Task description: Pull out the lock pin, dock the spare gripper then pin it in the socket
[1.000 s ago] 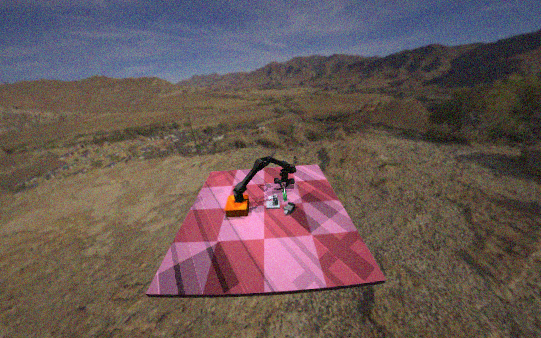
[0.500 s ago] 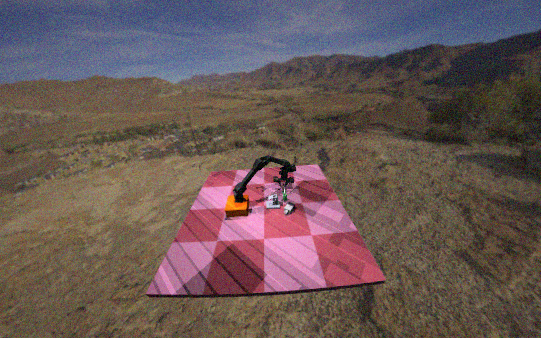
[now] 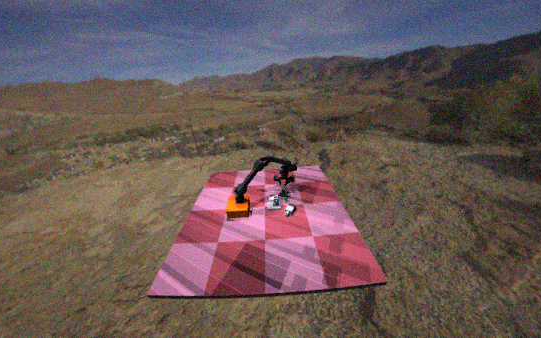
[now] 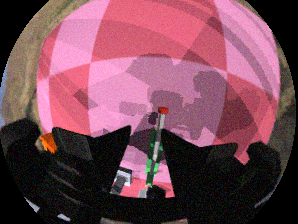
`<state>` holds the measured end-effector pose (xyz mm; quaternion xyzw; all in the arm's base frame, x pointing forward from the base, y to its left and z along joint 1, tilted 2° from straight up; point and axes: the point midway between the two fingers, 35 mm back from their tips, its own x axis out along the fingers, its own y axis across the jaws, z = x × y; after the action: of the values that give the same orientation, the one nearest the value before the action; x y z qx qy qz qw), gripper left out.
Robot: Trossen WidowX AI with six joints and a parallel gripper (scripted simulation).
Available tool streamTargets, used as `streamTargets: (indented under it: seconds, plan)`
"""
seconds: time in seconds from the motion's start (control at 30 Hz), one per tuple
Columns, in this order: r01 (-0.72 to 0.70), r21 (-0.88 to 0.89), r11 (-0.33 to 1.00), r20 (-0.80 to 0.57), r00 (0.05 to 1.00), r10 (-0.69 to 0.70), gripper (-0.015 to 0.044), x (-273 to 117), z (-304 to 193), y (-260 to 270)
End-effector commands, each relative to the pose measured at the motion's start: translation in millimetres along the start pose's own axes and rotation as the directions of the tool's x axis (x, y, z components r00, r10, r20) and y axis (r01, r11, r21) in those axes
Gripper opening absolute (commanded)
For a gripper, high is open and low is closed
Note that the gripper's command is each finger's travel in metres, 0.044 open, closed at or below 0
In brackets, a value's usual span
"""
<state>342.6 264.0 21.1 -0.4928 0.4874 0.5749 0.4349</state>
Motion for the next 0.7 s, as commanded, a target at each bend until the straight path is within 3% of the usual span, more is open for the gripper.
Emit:
streamTargets:
  seconds: [0.0, 0.43, 0.6, 0.67]
  plan:
    - [0.002, 0.0, 1.0, 0.001, 1.0, -0.002, 0.02, -11, 1, 2]
    - [-0.024, 0.002, 1.0, -0.012, 1.0, 0.024, 0.02, -31, -1, 10]
    - [-0.028, 0.003, 1.0, -0.014, 0.999, 0.028, 0.0331, -22, -2, 9]
    - [-0.007, 0.005, 1.0, -0.009, 1.0, 0.007, 0.0279, -31, -7, 8]
